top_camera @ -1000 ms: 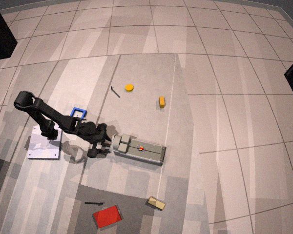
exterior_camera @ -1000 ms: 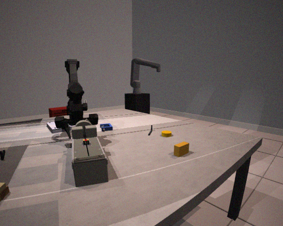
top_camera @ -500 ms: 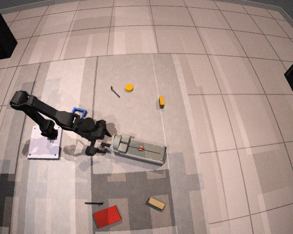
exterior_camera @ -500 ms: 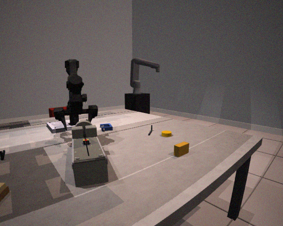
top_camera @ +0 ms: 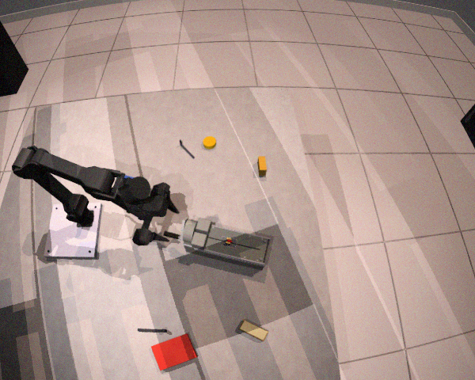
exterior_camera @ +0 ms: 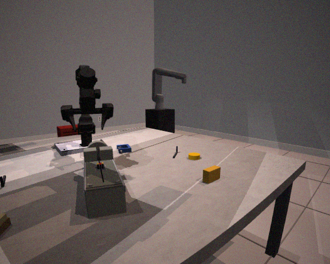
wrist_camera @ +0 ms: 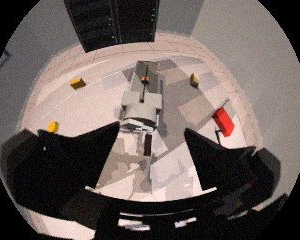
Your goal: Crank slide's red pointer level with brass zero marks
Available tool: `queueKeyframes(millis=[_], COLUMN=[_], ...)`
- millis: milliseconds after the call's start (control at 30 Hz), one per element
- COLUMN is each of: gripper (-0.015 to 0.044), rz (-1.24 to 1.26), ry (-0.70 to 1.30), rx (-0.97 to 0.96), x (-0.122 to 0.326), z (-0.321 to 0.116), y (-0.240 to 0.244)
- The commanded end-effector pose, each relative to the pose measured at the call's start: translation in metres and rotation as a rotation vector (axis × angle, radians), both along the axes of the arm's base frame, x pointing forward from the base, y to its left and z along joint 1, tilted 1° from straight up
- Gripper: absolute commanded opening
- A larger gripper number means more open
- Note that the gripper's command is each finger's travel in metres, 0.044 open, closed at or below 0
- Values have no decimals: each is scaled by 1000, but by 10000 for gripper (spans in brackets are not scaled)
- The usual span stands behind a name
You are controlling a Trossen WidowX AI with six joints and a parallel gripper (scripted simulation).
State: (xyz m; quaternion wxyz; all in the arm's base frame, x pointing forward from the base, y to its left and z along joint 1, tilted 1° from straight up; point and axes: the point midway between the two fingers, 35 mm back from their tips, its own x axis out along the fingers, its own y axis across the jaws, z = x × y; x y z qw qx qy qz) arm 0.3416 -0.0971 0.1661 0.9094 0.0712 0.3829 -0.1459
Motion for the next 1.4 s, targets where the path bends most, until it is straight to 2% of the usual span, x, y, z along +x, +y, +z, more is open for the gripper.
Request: queueKeyframes(millis=[0,167,867,1000,1367], gripper=[440,440,440,440,440], rz=[4,4,2,2,2], ry=[-12,-12,-42,-44,-44], rx=[-3,-1,63,68,68], x=[-3,-2,113,121,123], z=[29,39,44,42,-18], y=[1,1,-25,-27,-27])
